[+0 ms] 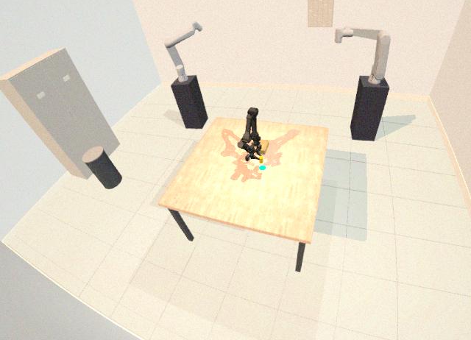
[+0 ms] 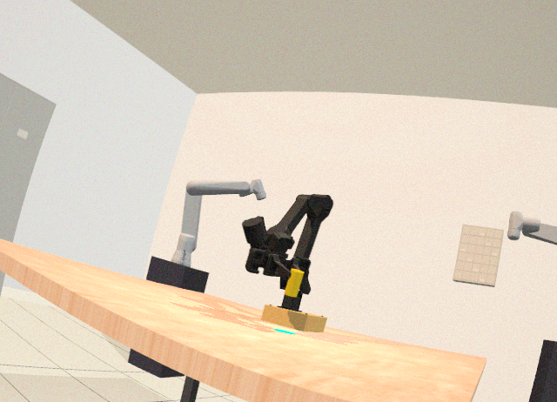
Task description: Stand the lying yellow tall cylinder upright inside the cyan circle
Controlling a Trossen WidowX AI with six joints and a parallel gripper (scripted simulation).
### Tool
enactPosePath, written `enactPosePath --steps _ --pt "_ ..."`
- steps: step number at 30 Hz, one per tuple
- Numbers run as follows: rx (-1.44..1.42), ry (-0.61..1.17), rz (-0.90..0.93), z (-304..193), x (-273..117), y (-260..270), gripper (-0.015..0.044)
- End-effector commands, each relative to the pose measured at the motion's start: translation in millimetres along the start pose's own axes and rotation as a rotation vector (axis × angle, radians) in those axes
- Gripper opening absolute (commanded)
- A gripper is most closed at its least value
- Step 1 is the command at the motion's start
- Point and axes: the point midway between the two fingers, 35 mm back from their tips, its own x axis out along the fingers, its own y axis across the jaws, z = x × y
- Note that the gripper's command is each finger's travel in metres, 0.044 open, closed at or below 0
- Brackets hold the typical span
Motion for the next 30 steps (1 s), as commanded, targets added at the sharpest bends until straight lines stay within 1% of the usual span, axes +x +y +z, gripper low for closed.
enactPosePath --steps 1,30 --pt "-0.005 -0.020 0.005 0.1 -3.0 3.3 0.0105" --pt "-0.093 -0.146 0.041 0.1 -22.6 24.6 0.0105"
